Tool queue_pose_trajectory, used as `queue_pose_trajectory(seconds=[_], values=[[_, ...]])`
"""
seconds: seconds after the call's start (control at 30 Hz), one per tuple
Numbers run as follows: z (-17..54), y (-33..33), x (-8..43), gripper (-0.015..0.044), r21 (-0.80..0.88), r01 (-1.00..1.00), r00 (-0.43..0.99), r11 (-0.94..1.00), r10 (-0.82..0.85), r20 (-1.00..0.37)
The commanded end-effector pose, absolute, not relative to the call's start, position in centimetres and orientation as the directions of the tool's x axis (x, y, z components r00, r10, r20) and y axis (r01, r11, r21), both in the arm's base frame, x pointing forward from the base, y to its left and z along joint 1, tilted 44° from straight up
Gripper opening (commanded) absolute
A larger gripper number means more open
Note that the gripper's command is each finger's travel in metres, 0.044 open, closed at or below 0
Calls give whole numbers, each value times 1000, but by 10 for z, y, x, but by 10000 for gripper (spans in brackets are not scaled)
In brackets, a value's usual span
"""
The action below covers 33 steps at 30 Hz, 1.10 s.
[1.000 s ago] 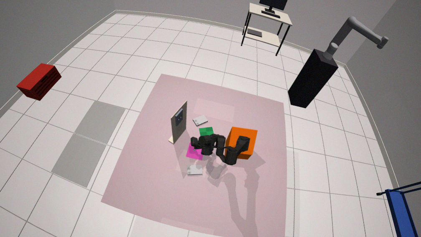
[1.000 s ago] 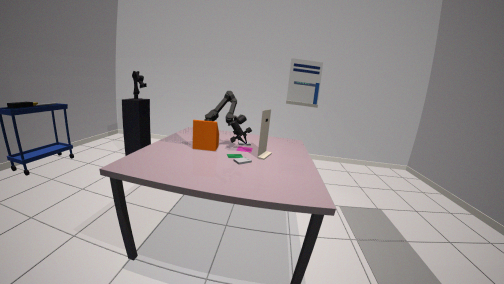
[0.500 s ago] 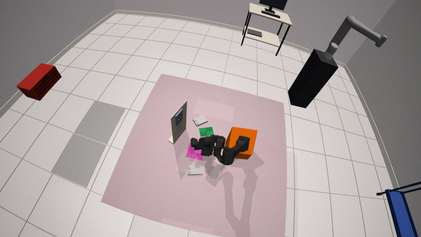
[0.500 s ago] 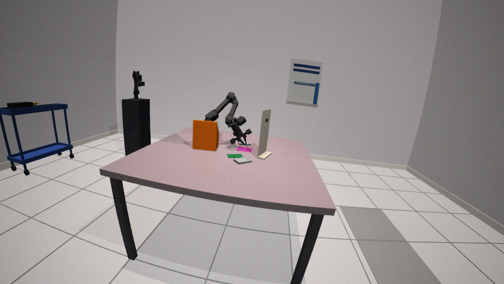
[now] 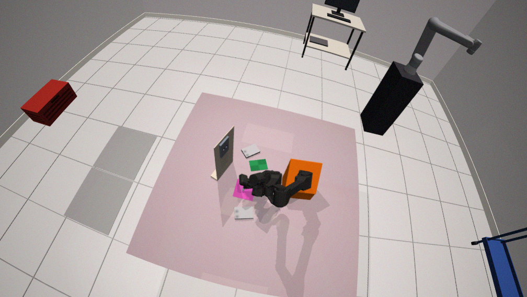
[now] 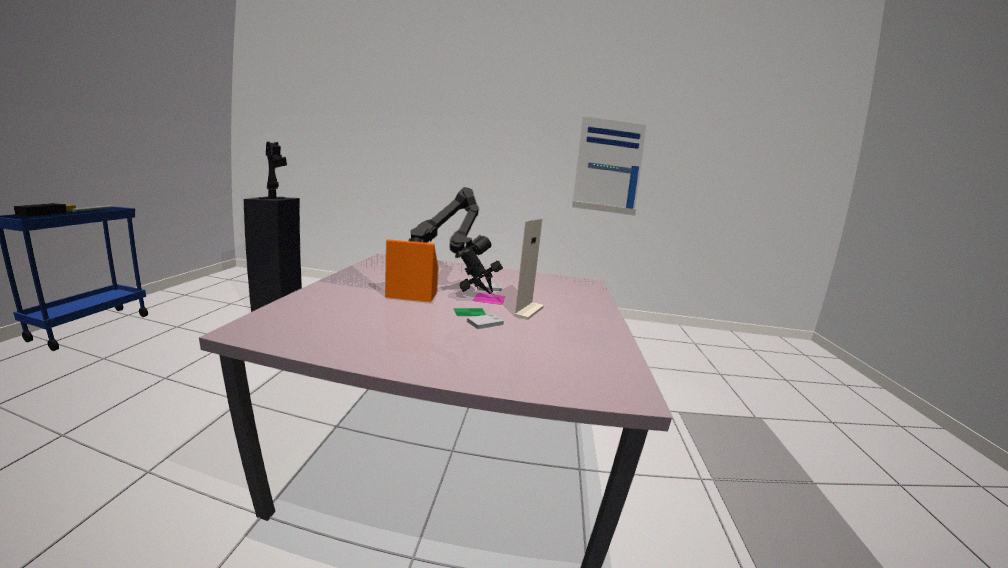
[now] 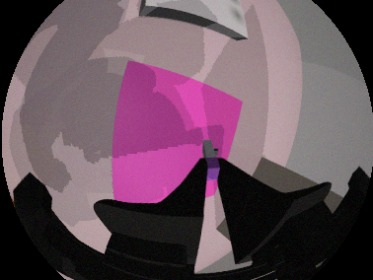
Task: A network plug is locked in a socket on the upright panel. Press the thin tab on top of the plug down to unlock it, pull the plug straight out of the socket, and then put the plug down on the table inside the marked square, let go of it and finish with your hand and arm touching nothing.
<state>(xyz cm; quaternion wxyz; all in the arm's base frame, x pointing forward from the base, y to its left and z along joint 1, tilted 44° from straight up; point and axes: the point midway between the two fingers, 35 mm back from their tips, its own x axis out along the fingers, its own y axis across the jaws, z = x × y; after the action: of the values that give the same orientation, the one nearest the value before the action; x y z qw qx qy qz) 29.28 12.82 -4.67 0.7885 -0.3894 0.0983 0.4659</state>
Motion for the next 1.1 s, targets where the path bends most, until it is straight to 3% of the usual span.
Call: queue_pose_trajectory(seconds=[0.0, 0.6, 0.8, 1.07], values=[[-49, 130, 292, 0, -519, -813, 547, 266, 656, -520], [-51, 132, 291, 0, -521, -812, 545, 263, 658, -519], [-51, 132, 291, 156, -521, -812, 545, 263, 658, -519], [-49, 131, 290, 156, -520, -812, 545, 263, 658, -519]])
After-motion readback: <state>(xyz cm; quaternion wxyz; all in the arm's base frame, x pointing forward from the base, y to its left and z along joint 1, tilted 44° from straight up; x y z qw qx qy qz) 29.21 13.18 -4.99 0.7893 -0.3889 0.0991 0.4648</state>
